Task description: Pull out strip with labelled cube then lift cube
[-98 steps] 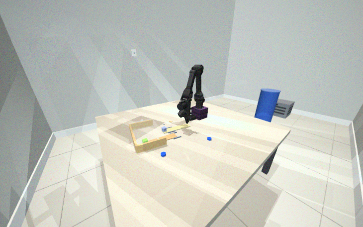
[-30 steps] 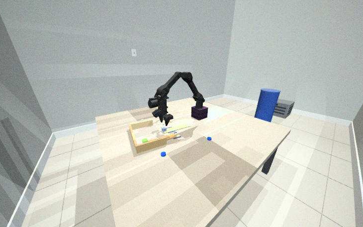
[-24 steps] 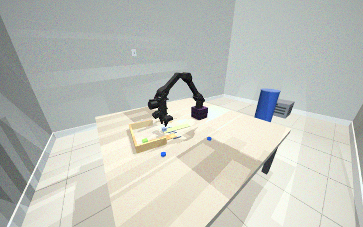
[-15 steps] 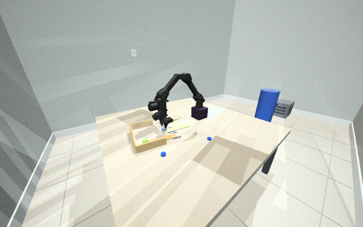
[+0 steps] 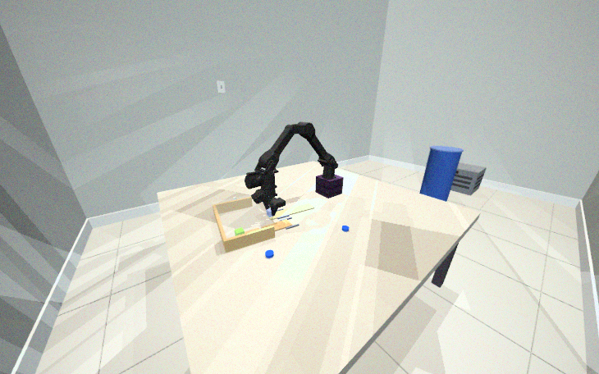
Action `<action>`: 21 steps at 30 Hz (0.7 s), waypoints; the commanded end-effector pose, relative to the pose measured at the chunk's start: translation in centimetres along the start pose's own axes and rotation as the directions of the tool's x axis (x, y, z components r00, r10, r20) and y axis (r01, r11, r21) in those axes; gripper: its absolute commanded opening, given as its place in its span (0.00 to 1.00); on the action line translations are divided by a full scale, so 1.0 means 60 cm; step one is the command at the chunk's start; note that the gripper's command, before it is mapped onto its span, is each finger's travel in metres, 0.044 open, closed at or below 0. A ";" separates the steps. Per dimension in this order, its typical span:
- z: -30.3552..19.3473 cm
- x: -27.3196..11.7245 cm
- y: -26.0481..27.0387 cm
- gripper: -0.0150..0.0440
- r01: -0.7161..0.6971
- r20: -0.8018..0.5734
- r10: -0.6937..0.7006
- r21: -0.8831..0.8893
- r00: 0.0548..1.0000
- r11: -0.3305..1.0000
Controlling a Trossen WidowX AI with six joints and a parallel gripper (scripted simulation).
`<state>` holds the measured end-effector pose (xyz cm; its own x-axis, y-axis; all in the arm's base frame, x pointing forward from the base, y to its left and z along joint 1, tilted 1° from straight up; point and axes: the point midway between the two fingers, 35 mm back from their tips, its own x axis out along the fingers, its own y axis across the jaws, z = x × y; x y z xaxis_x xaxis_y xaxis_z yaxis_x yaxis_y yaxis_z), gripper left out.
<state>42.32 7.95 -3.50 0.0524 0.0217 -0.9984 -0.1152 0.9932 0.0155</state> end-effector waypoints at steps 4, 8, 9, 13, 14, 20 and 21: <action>-0.001 0.004 0.000 0.59 0.000 -0.002 0.000 0.000 1.000 1.000; -0.001 0.004 0.000 0.48 0.000 -0.002 0.000 0.000 1.000 1.000; -0.001 0.004 0.000 0.47 0.000 -0.002 0.000 0.000 1.000 1.000; -0.001 0.004 0.000 0.42 0.000 -0.002 0.000 0.000 1.000 1.000; -0.001 0.004 0.000 0.38 0.000 -0.002 0.000 0.000 1.000 1.000; -0.015 -0.010 0.002 0.25 -0.019 -0.003 0.019 -0.014 1.000 1.000; -0.021 -0.014 0.002 0.25 -0.018 -0.003 0.018 -0.013 1.000 1.000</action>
<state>41.83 7.98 -3.43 0.0480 0.0330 -0.9983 -0.1228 0.9921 0.0268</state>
